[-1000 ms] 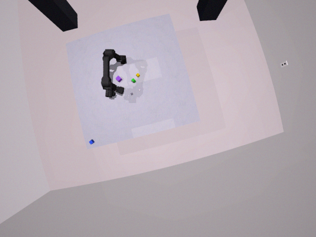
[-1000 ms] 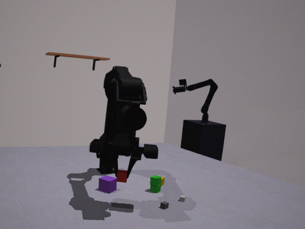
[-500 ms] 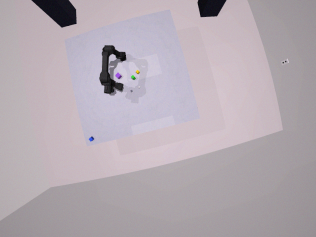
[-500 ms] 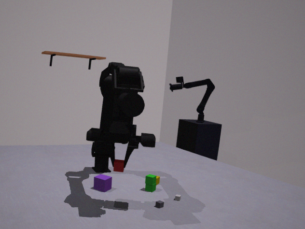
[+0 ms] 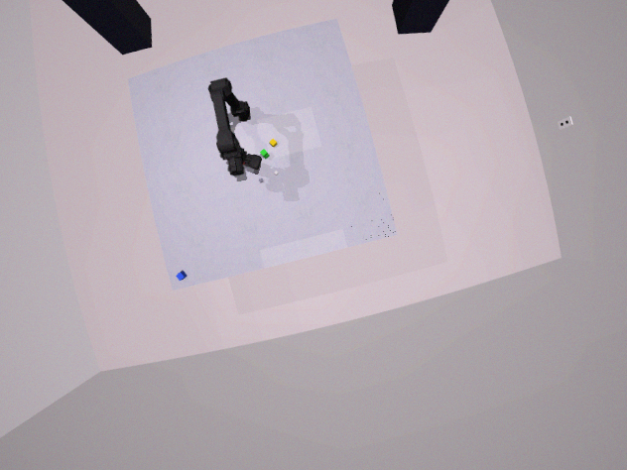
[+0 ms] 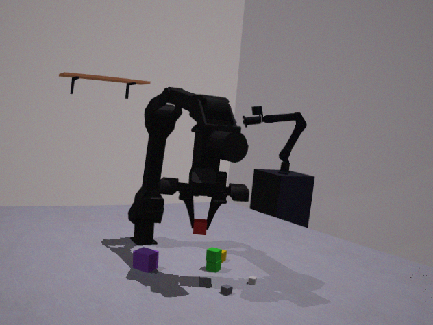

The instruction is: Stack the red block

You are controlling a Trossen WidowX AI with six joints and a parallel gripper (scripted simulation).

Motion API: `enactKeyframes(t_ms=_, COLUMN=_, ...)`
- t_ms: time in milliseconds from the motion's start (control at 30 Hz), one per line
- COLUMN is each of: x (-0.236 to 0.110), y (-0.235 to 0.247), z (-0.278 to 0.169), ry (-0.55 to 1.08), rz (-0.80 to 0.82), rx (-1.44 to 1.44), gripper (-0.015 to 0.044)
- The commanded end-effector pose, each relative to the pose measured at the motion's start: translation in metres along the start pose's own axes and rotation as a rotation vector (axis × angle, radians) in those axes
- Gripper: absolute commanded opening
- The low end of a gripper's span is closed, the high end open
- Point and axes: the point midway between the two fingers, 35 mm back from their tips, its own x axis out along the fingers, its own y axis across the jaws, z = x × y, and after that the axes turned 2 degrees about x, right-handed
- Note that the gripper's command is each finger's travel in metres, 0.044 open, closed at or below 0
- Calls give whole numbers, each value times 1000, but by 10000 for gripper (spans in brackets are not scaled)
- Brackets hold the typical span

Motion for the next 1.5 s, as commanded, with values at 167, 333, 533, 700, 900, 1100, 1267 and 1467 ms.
enactKeyframes(t_ms=167, x=1, y=22, z=-42, ry=4, rz=4, rx=5, gripper=0)
enactKeyframes(t_ms=333, x=2, y=32, z=-65, ry=6, rz=5, rx=5, gripper=0)
enactKeyframes(t_ms=533, x=4, y=41, z=-92, ry=9, rz=6, rx=5, gripper=0)
enactKeyframes(t_ms=700, x=9, y=42, z=-95, ry=9, rz=6, rx=5, gripper=0)
enactKeyframes(t_ms=900, x=30, y=42, z=-94, ry=9, rz=6, rx=5, gripper=0)
enactKeyframes(t_ms=1100, x=39, y=41, z=-94, ry=9, rz=6, rx=5, gripper=0)
enactKeyframes(t_ms=1267, x=55, y=41, z=-94, ry=9, rz=6, rx=5, gripper=0)
enactKeyframes(t_ms=1467, x=65, y=41, z=-94, ry=9, rz=6, rx=5, gripper=0)
